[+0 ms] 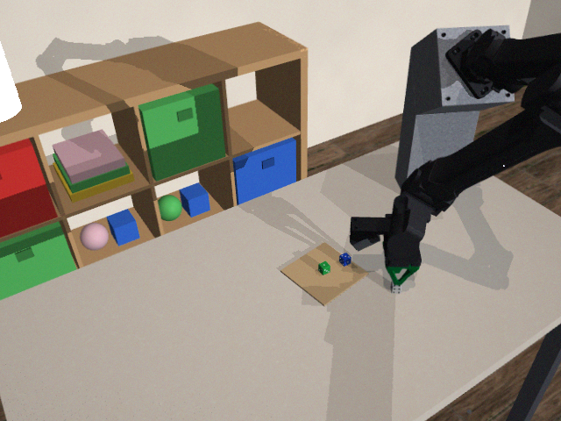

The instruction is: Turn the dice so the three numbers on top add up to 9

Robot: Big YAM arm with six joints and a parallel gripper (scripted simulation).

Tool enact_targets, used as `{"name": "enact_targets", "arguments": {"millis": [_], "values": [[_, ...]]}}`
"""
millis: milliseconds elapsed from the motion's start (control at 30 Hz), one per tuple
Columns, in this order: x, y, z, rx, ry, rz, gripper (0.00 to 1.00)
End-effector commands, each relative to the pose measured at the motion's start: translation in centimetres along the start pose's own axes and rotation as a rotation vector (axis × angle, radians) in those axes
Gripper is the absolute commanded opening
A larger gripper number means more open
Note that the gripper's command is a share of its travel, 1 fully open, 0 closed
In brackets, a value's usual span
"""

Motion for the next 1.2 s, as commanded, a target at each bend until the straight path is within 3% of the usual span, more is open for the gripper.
{"name": "enact_targets", "arguments": {"millis": [0,133,233,1167], "values": [[0.62,0.44,-0.05,0.003,-0.001,0.006,0.34],[0.68,0.75,-0.82,0.010,0.016,0.010,0.34],[0.93,0.51,-0.01,0.000,-0.002,0.006,0.34],[0.88,0.69,-0.43,0.003,0.008,0.009,0.34]]}}
Point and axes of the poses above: the point where the finger pads meet when closed, its own x axis out along the fingers, its own z axis across the jaws, y = z × x, the point moved 1 cm from there along -x, back along the fingers, and after that the axes turned 2 degrees about -x, right-handed, at the moved point
